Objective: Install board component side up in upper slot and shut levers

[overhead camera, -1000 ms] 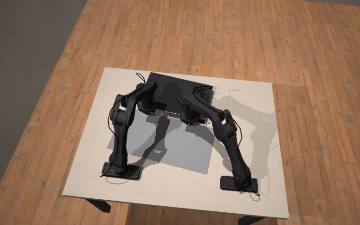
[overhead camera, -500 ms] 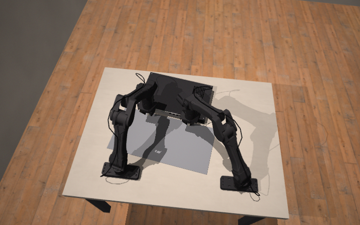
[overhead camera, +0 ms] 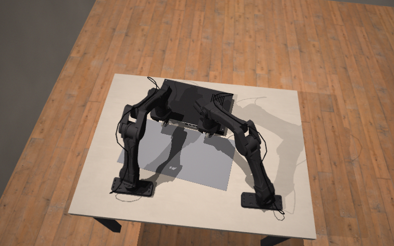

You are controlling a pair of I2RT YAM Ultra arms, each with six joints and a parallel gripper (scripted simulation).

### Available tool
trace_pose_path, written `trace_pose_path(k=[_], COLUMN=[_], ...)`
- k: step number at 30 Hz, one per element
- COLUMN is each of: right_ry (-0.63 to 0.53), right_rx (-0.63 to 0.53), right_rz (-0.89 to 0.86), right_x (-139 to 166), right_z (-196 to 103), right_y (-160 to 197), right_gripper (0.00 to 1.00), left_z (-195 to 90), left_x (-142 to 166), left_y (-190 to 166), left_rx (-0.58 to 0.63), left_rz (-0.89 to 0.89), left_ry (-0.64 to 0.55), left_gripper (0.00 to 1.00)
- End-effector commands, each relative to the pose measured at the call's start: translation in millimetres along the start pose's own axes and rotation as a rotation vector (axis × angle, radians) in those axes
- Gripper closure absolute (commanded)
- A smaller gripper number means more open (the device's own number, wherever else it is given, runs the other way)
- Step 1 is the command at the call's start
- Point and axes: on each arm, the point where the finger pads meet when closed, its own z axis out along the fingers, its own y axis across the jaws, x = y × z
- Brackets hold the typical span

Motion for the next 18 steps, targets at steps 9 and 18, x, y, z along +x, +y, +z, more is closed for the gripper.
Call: trace_pose_path(k=[9,18], right_ry=[-0.029,0.000], right_rx=[-0.012,0.026], right_rz=[0.021,0.019], right_x=[-5.7,-2.2], right_z=[-31.6,-51.9], right_y=[0.1,-0.9], right_gripper=[0.36,0.36], left_z=[-53.6,-43.1], left_x=[-0.9,1.3], left_y=[2.2,-0.9], left_rx=[-0.007,-0.009], left_rz=[-0.003,-0.001], left_ry=[-0.010,0.008], left_gripper=[0.36,0.36])
